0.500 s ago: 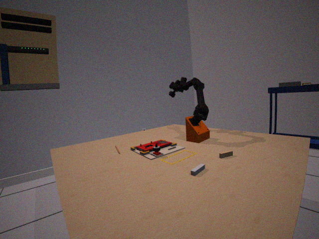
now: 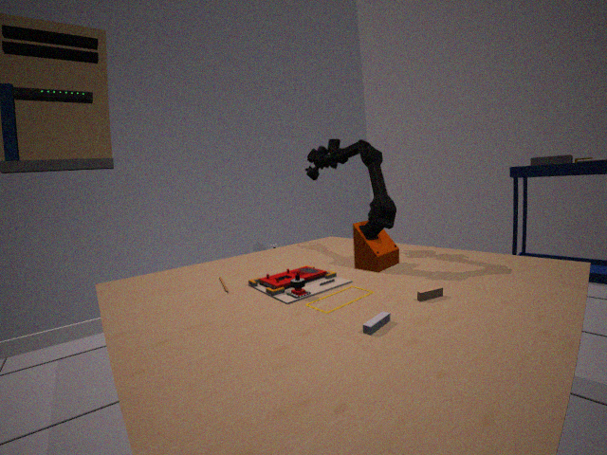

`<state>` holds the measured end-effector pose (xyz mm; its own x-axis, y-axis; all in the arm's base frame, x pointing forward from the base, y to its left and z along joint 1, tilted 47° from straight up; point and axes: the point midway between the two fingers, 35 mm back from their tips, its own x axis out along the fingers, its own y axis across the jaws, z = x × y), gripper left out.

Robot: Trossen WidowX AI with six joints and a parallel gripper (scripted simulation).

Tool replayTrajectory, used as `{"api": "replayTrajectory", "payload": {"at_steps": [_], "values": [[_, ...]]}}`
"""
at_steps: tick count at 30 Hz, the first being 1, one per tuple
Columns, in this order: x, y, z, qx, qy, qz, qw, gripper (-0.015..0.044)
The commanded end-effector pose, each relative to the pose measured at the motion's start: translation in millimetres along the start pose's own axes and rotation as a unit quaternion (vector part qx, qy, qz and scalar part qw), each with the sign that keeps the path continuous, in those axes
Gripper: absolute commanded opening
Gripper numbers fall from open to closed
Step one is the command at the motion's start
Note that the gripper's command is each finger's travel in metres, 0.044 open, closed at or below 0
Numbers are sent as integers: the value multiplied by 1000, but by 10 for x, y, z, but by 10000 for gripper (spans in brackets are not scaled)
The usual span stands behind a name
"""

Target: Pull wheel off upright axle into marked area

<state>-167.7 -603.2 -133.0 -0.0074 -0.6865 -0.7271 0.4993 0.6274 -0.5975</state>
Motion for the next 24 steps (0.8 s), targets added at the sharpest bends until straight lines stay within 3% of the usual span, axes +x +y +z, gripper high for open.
{"api": "replayTrajectory", "payload": {"at_steps": [1, 13, 24], "values": [[-23, 206, 476, -2, -28, 38, 999, 300], [-209, 893, 1563, -1, -75, 143, 987, 300], [-593, 1714, 2407, -24, -95, 249, 964, 300]]}}
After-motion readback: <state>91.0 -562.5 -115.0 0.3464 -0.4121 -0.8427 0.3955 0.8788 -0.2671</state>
